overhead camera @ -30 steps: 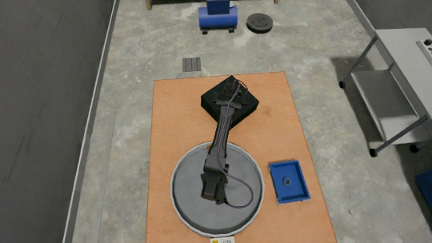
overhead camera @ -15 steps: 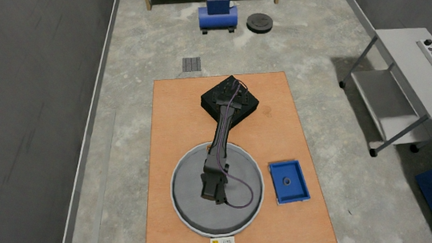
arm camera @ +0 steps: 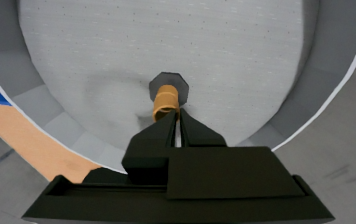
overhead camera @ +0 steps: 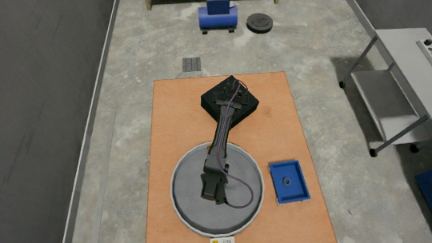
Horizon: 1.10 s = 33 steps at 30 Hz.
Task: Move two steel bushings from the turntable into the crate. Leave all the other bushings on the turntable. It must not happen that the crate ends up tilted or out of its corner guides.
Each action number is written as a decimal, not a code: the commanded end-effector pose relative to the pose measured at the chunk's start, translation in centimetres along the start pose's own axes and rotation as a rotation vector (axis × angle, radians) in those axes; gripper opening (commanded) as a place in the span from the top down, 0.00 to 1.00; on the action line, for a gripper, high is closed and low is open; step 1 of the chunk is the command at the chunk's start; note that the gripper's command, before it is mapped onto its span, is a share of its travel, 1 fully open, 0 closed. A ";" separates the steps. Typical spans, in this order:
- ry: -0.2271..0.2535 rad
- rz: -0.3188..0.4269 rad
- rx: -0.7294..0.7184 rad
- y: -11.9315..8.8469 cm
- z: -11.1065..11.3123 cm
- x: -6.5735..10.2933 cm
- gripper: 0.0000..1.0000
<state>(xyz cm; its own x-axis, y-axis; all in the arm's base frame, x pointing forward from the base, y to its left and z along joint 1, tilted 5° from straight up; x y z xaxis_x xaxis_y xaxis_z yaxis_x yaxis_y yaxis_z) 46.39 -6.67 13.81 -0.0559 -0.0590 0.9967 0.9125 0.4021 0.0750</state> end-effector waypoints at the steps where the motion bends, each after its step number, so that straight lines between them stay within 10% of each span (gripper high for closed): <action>1: -0.017 -0.019 0.008 0.2 0.7 0.8 1.00; 33: -0.020 -0.025 0.009 0.2 0.8 0.6 1.00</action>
<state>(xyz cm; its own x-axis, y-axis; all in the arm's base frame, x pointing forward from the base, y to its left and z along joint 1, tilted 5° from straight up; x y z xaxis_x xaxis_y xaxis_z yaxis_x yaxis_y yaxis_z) 46.19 -6.41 13.26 -0.0496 -0.0599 0.9970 0.9127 0.4026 0.0696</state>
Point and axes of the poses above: the point where the finger pads meet when closed, its own x axis back along the fingers, its own z axis across the jaws, y = z × x, the point moved 10 cm from there along x, back along the fingers, and after that the axes turned 4 degrees about x, right-handed, at the moved point
